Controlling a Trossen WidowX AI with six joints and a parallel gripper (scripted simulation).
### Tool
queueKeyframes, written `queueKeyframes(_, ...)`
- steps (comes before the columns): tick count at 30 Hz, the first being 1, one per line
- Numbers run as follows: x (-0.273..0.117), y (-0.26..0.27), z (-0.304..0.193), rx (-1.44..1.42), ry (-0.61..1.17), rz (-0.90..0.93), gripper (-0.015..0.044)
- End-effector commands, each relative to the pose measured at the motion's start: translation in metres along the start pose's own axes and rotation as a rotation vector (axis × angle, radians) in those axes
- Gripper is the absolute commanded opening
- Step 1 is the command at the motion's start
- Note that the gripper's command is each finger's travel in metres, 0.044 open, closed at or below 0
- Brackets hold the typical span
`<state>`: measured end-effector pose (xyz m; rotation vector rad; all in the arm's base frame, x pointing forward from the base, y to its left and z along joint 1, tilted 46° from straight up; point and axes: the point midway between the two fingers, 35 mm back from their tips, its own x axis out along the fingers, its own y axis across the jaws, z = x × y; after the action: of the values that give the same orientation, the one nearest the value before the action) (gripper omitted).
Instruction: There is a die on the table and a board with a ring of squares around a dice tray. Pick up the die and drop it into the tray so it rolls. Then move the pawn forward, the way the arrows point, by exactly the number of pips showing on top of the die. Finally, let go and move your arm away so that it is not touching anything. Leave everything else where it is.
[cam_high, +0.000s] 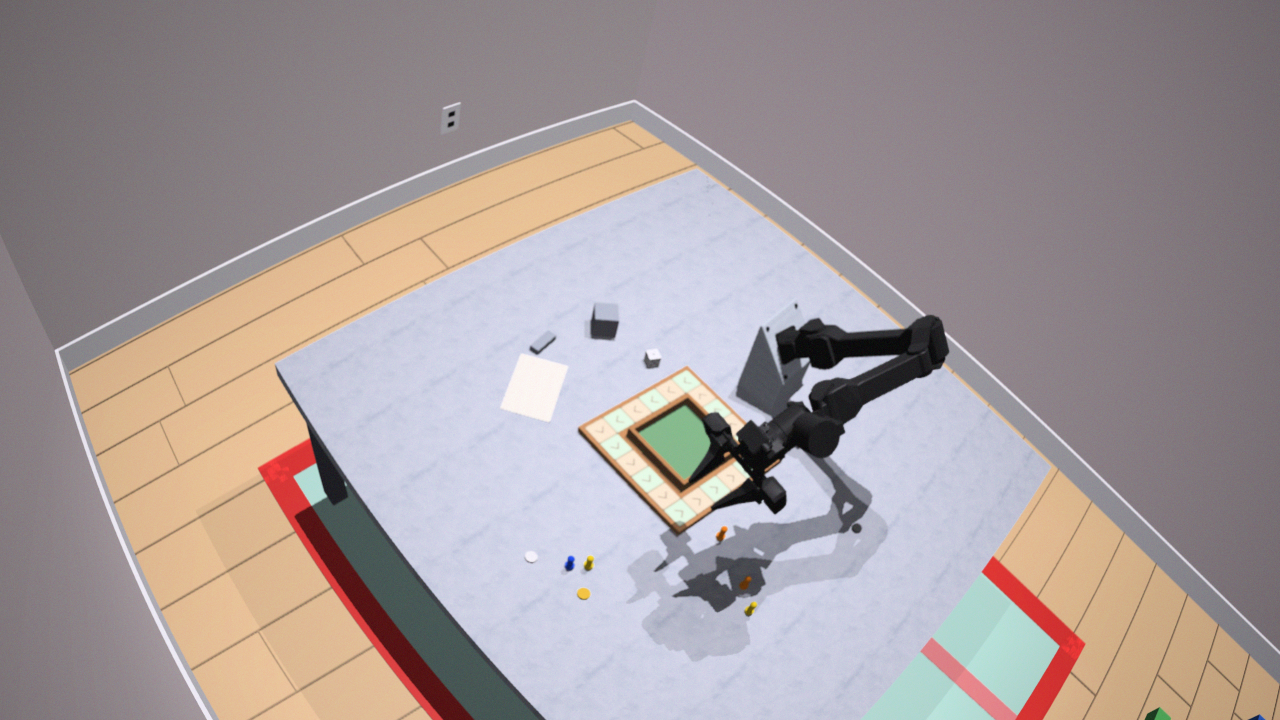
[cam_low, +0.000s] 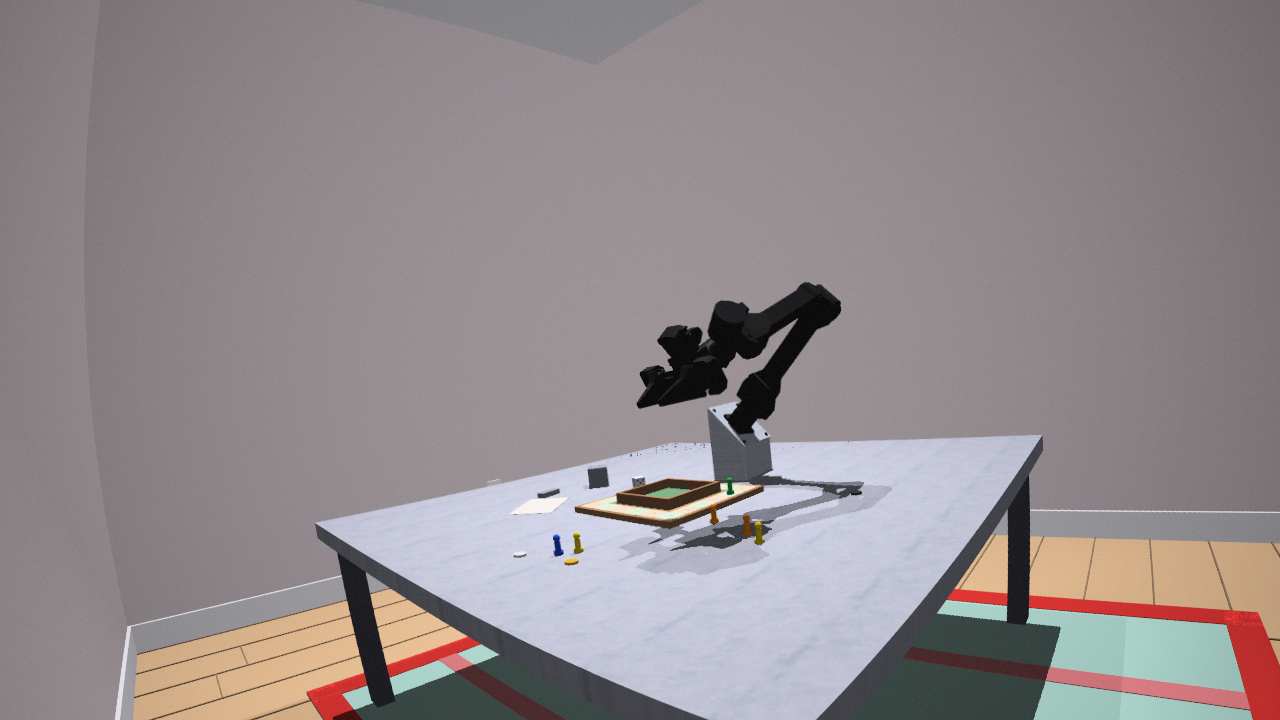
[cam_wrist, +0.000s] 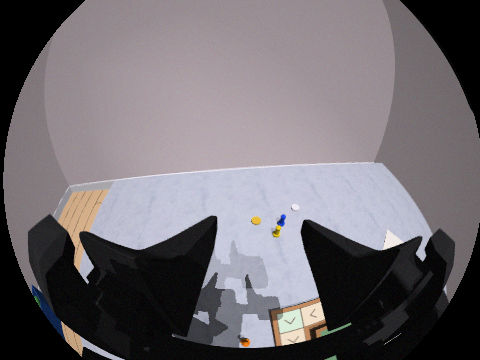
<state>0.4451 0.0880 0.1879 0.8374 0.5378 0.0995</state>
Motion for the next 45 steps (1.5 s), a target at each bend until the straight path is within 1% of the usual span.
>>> queueKeyframes(1,0.012,-0.054,-0.001,-0.041,0.054,-0.136,0.0275)
queueKeyframes(6,0.015,-0.14,-0.009,-0.078,0.164,-0.339,0.0275)
queueKeyframes(9,0.012,-0.181,-0.016,-0.091,0.236,-0.425,0.0275)
queueKeyframes(14,-0.005,-0.266,-0.038,-0.113,0.439,-0.546,0.0275)
queueKeyframes(18,-0.028,-0.324,-0.064,-0.097,0.614,-0.586,0.0275)
queueKeyframes(23,-0.065,-0.38,-0.112,-0.022,0.866,-0.529,0.0275)
queueKeyframes(28,-0.104,-0.41,-0.165,0.097,1.059,-0.367,0.0275)
queueKeyframes(30,-0.126,-0.419,-0.187,0.152,1.111,-0.281,0.0275)
queueKeyframes(32,-0.139,-0.422,-0.201,0.189,1.135,-0.217,0.0275)
queueKeyframes(39,-0.138,-0.42,-0.203,0.193,1.137,-0.209,0.0275)
queueKeyframes(42,-0.133,-0.421,-0.215,0.194,1.137,-0.208,0.0275)
queueKeyframes(45,-0.132,-0.421,-0.216,0.194,1.137,-0.208,0.0275)
